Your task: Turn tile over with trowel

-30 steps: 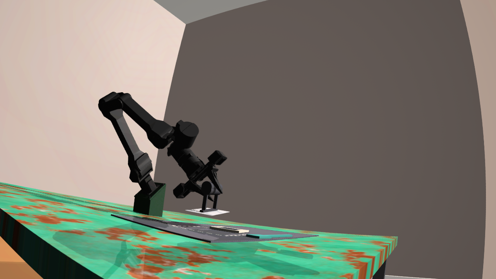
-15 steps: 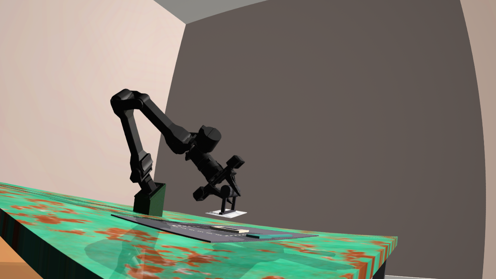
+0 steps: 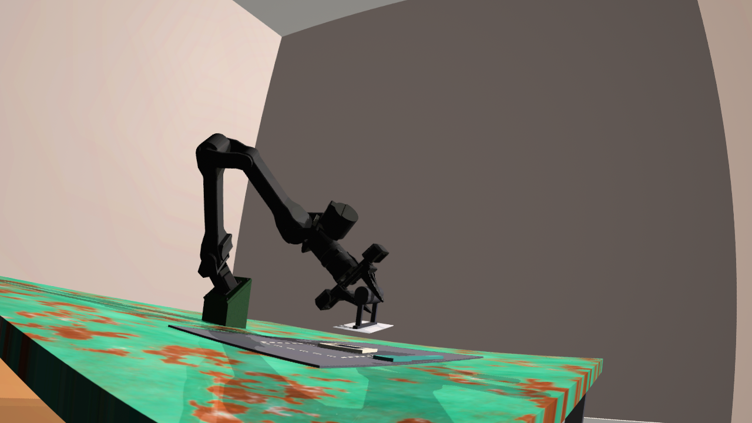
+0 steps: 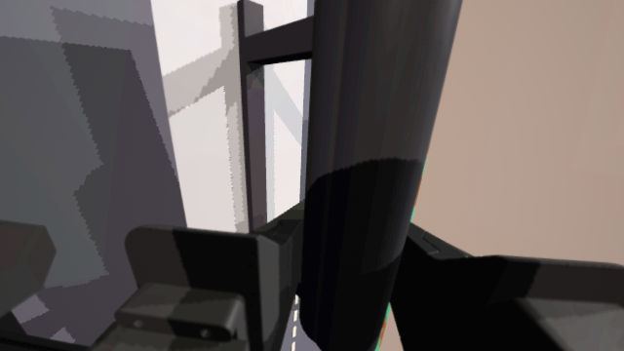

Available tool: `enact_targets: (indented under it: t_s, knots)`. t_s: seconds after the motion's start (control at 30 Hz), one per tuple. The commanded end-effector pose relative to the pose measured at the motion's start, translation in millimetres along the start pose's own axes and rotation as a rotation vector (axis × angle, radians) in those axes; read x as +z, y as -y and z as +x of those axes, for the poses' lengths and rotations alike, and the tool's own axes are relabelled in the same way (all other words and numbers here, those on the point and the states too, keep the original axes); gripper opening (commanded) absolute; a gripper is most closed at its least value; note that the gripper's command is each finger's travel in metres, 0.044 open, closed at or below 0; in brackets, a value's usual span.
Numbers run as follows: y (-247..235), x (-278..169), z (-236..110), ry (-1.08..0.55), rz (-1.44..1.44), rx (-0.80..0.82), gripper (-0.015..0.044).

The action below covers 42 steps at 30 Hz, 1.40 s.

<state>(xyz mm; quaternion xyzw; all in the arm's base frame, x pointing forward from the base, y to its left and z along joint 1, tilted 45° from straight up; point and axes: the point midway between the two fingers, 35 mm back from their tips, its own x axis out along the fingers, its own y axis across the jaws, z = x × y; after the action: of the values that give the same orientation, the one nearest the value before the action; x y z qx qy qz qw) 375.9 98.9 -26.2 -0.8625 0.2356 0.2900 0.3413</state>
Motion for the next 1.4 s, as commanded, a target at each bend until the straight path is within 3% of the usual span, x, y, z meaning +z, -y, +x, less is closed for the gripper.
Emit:
enact_targets:
  t_s: [0.0,0.27,1.37]
  knots:
    - [5,15,3,-0.010,0.017,-0.021,0.0000]
    - [2,49,8,-0.030,0.035,-0.041,0.0000]
    - [-31,50,32,-0.031,0.034,-0.041,0.0000]
